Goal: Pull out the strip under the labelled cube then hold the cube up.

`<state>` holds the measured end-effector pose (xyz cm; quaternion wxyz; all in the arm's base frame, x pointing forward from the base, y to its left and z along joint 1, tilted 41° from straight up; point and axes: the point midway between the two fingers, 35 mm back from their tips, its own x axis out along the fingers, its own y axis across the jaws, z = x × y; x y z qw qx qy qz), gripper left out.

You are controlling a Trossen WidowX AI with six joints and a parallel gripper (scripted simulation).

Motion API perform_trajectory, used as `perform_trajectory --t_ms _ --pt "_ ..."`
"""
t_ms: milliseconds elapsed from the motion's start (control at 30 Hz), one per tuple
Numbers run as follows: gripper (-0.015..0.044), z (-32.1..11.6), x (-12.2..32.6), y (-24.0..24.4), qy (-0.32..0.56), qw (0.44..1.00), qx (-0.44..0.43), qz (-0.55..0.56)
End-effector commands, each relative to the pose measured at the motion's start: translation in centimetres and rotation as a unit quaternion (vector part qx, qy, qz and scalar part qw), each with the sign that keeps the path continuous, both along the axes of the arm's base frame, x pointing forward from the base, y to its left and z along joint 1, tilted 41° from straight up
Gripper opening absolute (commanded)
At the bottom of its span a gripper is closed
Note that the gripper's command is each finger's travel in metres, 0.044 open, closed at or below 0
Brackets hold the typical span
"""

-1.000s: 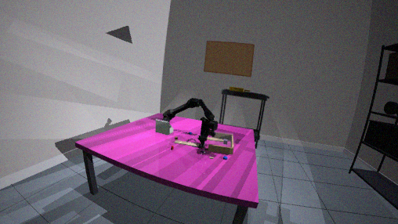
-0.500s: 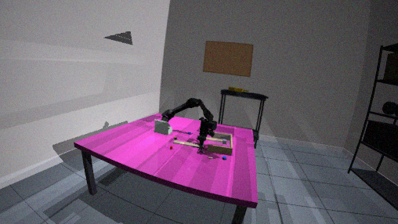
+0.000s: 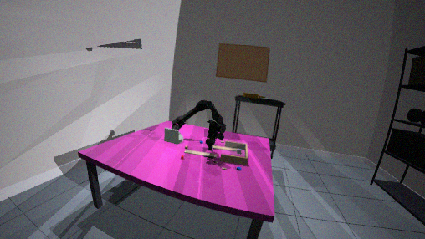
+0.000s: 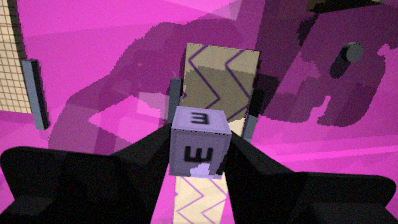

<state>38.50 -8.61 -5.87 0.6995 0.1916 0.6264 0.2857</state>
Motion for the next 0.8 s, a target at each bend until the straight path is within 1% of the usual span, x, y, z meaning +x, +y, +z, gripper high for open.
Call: perform_trajectory --t_ms 0,200,767 --pt "0.0 0.8 -1.6 -0.2 0.003 1.0 0.0 0.001" --pt "0.0 1.0 -2.3 -0.1 0.003 1.0 0.0 0.001" --pt "0.0 1.7 -7.7 1.1 0.005 1.0 0.0 0.001"
